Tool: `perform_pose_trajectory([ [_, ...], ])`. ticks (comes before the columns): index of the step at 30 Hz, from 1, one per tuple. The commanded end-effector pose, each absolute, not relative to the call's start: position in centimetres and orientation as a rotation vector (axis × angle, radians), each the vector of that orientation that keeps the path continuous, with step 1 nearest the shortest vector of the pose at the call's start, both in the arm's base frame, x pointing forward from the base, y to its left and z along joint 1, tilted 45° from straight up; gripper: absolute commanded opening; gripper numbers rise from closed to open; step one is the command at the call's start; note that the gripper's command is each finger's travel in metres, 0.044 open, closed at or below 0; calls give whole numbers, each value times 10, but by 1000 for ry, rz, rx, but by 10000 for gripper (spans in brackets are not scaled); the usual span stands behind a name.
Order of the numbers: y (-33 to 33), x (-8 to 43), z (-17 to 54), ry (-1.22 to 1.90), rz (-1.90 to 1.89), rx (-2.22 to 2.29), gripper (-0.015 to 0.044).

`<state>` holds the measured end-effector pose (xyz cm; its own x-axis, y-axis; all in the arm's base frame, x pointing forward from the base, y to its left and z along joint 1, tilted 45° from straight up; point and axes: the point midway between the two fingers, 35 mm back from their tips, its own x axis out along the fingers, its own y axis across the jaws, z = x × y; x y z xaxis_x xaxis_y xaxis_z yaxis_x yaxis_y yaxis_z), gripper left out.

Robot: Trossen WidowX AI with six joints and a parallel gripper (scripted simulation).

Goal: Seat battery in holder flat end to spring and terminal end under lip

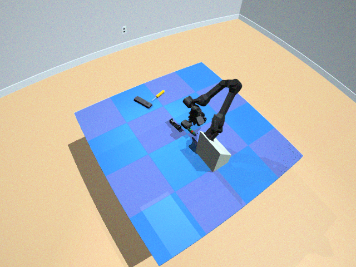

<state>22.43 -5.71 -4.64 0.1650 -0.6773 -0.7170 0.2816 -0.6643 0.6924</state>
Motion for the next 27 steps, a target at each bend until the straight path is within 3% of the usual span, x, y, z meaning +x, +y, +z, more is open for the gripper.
perform_pose_trajectory([
  [1, -59, 220, -47, -415, -1608, 1684, 225],
  [27, -85, 226, -75, -413, -1610, 1683, 225],
])
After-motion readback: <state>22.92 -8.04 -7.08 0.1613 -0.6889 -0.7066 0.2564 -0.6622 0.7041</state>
